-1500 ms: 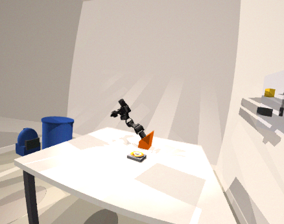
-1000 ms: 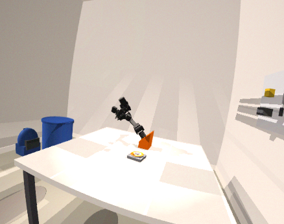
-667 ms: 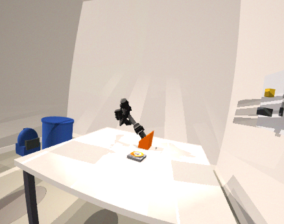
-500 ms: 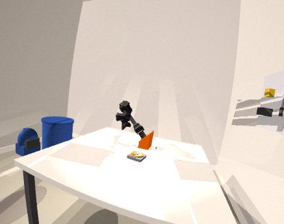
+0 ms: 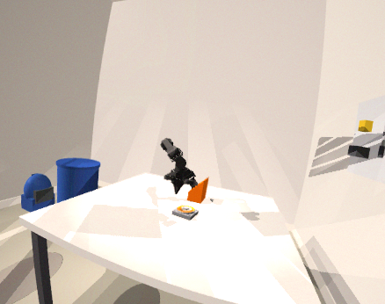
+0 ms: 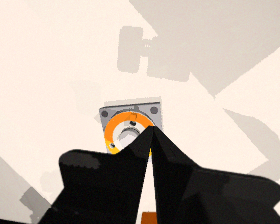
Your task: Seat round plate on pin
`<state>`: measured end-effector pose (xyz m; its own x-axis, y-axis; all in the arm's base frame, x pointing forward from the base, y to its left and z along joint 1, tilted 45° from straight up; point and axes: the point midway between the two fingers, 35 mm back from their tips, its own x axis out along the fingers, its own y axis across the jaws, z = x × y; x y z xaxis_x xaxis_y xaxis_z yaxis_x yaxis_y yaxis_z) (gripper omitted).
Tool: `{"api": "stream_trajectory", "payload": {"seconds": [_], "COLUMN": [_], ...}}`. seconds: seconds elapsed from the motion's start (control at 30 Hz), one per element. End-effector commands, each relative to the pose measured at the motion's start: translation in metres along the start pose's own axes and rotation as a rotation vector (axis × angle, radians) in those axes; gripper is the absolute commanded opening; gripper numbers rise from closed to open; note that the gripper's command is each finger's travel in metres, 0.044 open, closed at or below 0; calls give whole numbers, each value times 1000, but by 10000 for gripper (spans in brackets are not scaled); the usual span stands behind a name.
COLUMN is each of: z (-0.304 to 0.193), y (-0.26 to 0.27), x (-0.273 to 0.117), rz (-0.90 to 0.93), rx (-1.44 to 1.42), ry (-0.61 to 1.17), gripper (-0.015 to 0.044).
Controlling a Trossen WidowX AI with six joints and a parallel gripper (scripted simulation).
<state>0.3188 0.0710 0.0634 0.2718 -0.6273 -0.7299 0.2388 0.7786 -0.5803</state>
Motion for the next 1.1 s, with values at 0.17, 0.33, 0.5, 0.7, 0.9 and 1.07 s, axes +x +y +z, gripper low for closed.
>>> {"api": "stream_trajectory", "payload": {"seconds": [0.17,0.33,0.5,0.7,0.9,1.07], "z": [-17,-17,-21,-23,-22,-20], "y": [16,16,14,13,16,22], "x": [35,39,68,83,83,84], "rz": [-70,-69,-70,-71,-71,-71], "rx": [-402,-402,-402,-402,-402,-402], "ry": [161,161,161,161,161,161], "gripper": [0,0,0,0,0,0]}}
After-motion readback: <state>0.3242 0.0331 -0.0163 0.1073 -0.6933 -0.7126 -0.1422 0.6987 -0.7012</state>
